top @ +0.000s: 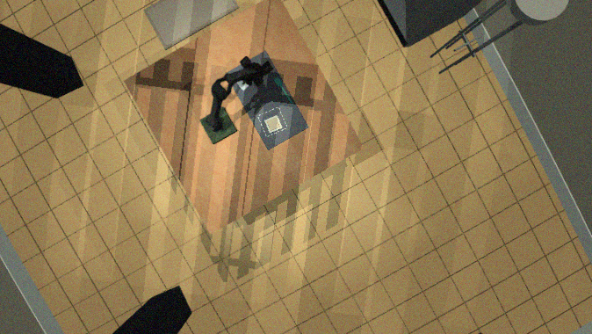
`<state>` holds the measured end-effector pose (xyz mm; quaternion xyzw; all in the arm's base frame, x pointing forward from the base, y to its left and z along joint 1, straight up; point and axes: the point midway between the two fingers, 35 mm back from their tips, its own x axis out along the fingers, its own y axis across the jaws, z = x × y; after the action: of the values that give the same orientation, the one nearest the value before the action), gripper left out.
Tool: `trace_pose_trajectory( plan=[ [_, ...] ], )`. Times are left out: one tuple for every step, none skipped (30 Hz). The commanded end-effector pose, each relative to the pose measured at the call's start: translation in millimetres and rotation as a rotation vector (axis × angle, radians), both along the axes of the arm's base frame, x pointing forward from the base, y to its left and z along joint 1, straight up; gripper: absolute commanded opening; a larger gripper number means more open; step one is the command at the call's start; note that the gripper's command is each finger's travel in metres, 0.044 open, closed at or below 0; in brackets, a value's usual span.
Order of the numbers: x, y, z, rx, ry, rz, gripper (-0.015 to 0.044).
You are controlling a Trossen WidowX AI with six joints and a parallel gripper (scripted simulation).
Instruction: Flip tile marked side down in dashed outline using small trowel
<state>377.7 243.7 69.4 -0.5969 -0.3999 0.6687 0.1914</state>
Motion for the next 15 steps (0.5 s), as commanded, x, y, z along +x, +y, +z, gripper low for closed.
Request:
trace_pose_trajectory(
  plan=[
    [-5,-2,9,-0.002,0.003,-0.003,0.03],
    [-11,-4,21,-0.004,0.006,-0.005,0.03],
    [-19,-7,35,-0.005,0.008,-0.007,0.03],
    [-27,-10,49,-0.006,0.009,-0.009,0.03],
    [-36,-14,63,-0.007,0.009,-0.01,0.03],
    [-45,-18,76,-0.006,0.006,-0.009,0.03],
    [-53,-21,87,-0.004,0.004,-0.008,0.03],
    [-58,-23,93,-0.004,0.002,-0.007,0.03],
    [-59,-23,95,-0.003,0.001,-0.007,0.03],
    [-59,-23,95,-0.003,0.001,-0.007,0.03],
    [-59,-23,95,-0.003,0.001,-0.007,0.03],
    [-59,-23,95,-0.003,0.001,-0.007,0.03],
    [-59,-23,95,-0.003,0.001,-0.007,0.03],
    [-59,-23,95,-0.003,0.001,-0.007,0.03],
    [-59,-23,95,-0.003,0.001,-0.007,0.03]
  ],
)
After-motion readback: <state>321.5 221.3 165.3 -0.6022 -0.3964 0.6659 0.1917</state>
